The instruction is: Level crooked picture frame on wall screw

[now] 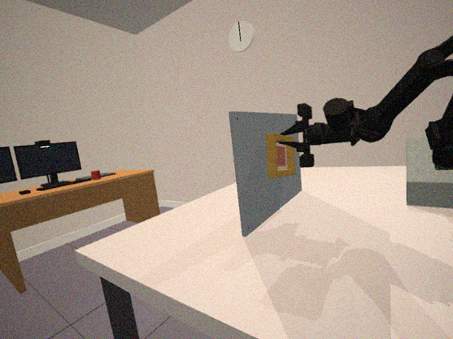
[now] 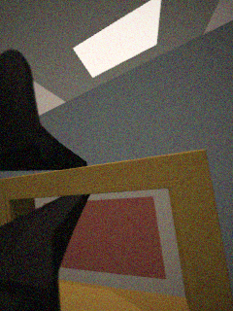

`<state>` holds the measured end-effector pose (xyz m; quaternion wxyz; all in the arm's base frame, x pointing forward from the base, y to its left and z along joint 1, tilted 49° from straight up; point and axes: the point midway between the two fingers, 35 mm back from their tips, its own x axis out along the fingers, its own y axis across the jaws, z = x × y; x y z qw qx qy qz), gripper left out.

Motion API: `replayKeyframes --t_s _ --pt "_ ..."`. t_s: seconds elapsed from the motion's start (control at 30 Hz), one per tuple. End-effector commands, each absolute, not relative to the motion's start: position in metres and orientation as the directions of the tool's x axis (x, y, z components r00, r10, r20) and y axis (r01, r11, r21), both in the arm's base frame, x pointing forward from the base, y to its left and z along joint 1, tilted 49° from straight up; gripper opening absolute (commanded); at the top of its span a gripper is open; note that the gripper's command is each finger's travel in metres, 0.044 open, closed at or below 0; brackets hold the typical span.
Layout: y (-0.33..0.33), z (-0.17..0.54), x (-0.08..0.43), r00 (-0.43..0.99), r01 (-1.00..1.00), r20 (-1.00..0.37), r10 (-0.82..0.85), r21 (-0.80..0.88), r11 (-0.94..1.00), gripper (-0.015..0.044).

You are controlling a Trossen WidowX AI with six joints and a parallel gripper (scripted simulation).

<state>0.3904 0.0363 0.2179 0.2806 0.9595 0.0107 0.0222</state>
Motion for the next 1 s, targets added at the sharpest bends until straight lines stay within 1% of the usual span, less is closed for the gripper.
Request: replayKeyframes --t_s 0.0,0.97 --pt "0.0331 0.2233 0.3904 0.999 -0.012 0.051 0.018 0.535 -0.845 0.0000" --pt "0.0370 0.2274 0.3901 0.999 -0.012 0.051 0.018 0.535 -0.845 0.0000"
